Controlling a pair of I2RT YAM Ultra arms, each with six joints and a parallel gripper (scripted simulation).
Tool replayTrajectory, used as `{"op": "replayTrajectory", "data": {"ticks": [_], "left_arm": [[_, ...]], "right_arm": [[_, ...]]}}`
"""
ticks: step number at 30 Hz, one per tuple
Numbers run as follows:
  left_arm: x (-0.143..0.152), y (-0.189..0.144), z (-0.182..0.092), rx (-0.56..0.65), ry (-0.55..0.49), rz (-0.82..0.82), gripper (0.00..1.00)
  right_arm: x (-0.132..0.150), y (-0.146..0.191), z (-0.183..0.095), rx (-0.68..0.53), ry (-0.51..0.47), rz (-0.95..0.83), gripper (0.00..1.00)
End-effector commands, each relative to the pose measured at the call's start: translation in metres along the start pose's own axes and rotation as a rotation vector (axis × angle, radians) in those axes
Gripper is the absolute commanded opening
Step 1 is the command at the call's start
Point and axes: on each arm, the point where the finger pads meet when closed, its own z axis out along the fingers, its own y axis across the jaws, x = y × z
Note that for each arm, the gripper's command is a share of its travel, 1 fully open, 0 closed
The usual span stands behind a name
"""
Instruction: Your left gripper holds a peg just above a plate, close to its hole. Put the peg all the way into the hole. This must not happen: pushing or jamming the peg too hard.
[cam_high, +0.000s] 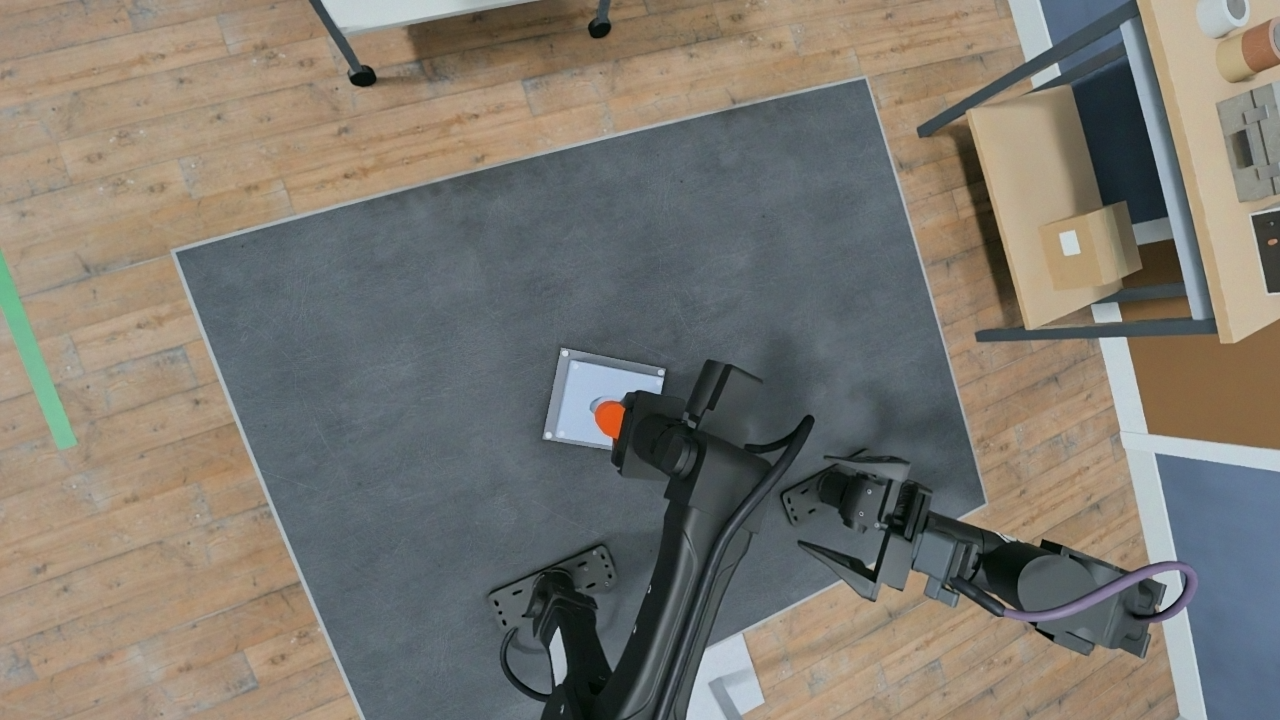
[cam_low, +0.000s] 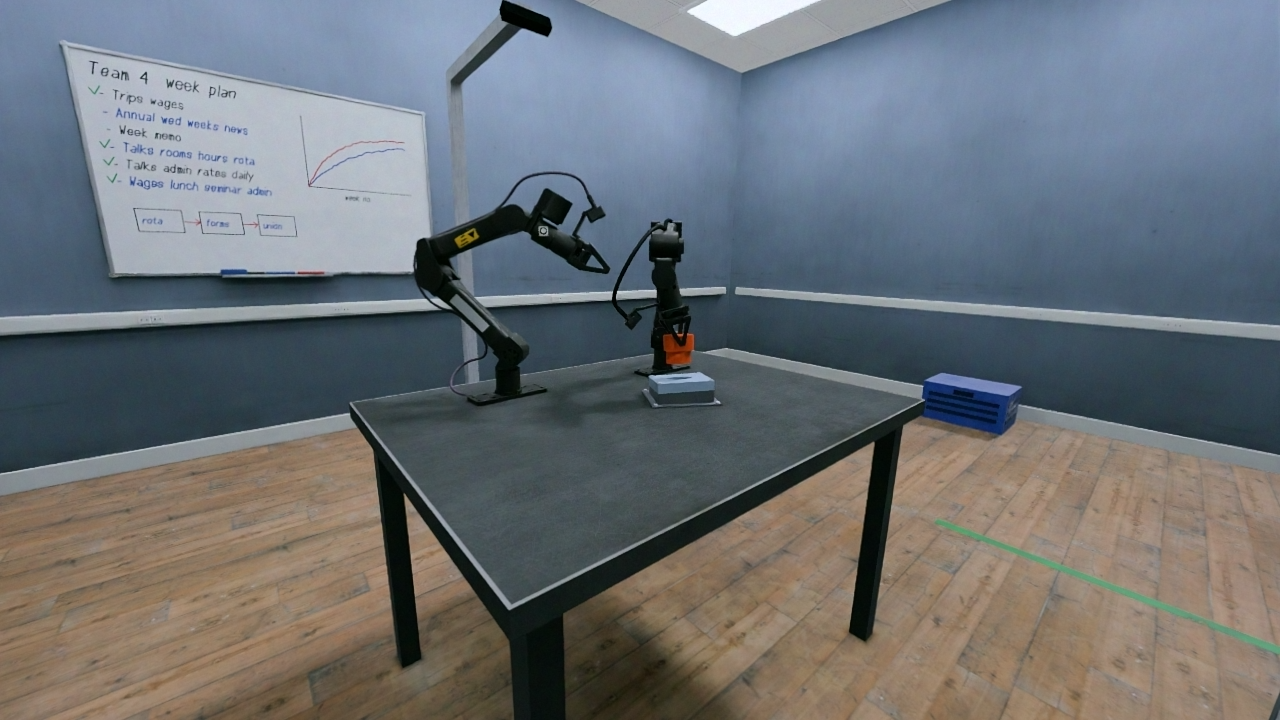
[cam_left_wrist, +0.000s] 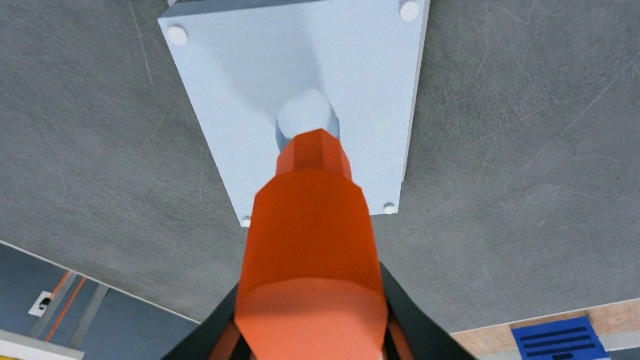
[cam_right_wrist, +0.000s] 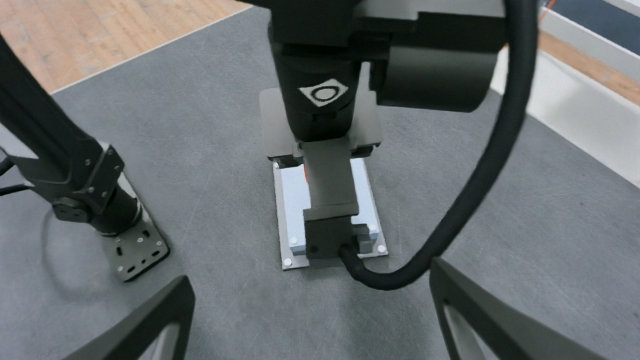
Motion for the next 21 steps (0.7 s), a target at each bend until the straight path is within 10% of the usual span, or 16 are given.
{"op": "replayTrajectory", "data": {"ticks": [1, 21], "left_arm": [[0.007, 0.015, -0.018, -0.101, -0.013, -0.045, 0.4], [0.002, 0.004, 0.022, -0.033, 0.003, -0.029, 0.4]], "right_arm": [[-0.004, -0.001, -0.008, 0.015, -0.005, 0.007, 1.0], [-0.004, -0.001, -0.008, 0.01, -0.005, 0.007, 1.0]]}}
